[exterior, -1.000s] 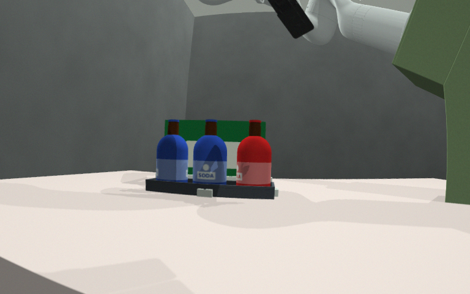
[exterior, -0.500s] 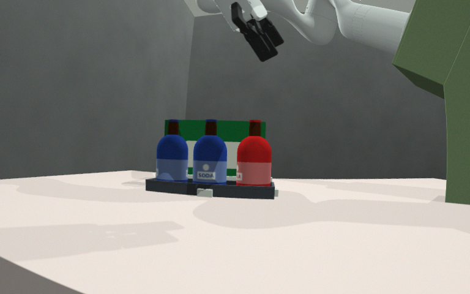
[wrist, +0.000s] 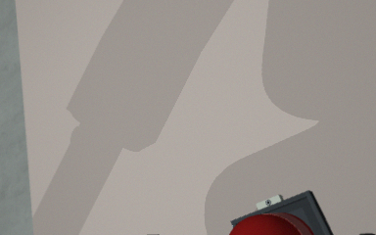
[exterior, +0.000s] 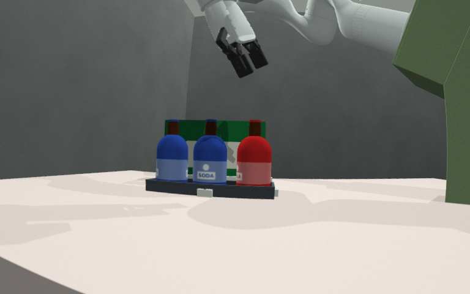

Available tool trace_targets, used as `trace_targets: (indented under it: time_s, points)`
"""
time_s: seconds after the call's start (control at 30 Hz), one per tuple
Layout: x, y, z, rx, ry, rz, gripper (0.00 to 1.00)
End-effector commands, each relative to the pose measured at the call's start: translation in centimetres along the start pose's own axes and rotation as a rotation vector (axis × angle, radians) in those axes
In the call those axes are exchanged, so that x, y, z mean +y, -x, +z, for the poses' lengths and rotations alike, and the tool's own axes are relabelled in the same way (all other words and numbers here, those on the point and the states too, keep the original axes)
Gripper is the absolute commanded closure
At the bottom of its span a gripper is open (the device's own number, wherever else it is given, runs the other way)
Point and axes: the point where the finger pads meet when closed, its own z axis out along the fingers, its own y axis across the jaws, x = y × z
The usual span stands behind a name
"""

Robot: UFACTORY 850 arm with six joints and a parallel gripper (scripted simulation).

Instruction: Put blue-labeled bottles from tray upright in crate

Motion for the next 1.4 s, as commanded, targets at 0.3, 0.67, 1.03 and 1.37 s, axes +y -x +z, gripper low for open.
trace_targets:
  time_s: [0.3,0.67,1.03,1.37]
  points:
    - [-5.7,7.6,2.0,-0.055,0.171,0.066,0.0]
    - [-9.8,12.9,3.6,-0.095,0.287,0.113,0.0]
    - [-14.1,18.6,5.2,-0.136,0.41,0.164,0.0]
    - [-18.0,23.6,6.6,-0.173,0.52,0.209,0.0]
